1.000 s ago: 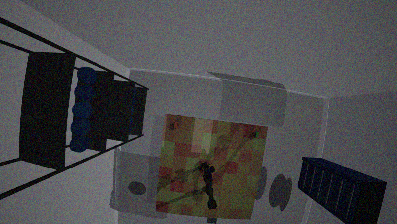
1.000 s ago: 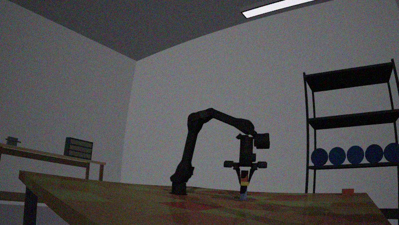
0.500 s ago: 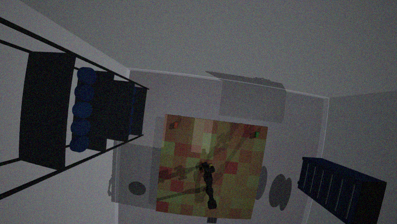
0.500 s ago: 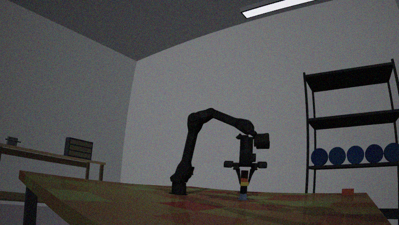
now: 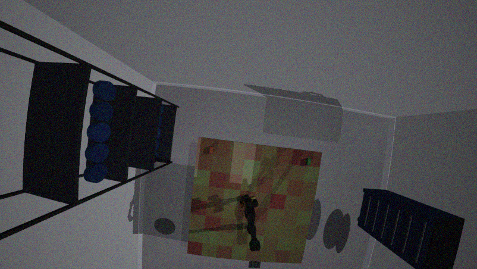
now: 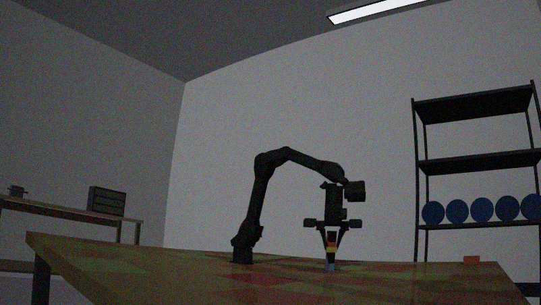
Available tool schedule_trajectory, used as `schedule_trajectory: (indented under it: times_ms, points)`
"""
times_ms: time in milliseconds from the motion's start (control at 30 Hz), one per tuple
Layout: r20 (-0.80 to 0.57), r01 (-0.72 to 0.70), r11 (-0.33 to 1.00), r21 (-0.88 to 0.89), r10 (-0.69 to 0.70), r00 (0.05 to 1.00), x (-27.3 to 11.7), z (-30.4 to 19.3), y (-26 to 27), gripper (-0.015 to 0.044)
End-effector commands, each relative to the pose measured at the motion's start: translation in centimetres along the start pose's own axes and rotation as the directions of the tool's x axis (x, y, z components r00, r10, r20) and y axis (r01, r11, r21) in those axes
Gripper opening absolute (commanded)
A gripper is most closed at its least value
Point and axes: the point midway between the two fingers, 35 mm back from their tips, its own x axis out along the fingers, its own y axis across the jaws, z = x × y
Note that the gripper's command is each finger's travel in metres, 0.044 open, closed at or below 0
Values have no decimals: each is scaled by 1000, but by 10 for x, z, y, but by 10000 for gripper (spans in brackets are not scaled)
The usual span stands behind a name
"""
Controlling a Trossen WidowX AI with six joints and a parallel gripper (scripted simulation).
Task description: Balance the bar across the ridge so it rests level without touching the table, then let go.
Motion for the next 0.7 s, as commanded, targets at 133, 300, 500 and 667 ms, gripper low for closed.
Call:
schedule_trajectory:
  times_ms: [133,300,500,667]
  points:
    - [3,0,1000,2,0,1000,2,1,0,0]
    - [3,0,1000,2,0,1000,2,1,0,0]
    - [3,0,1000,2,0,1000,1,1,0,0]
    - [3,0,1000,2,0,1000,1,1,0,0]
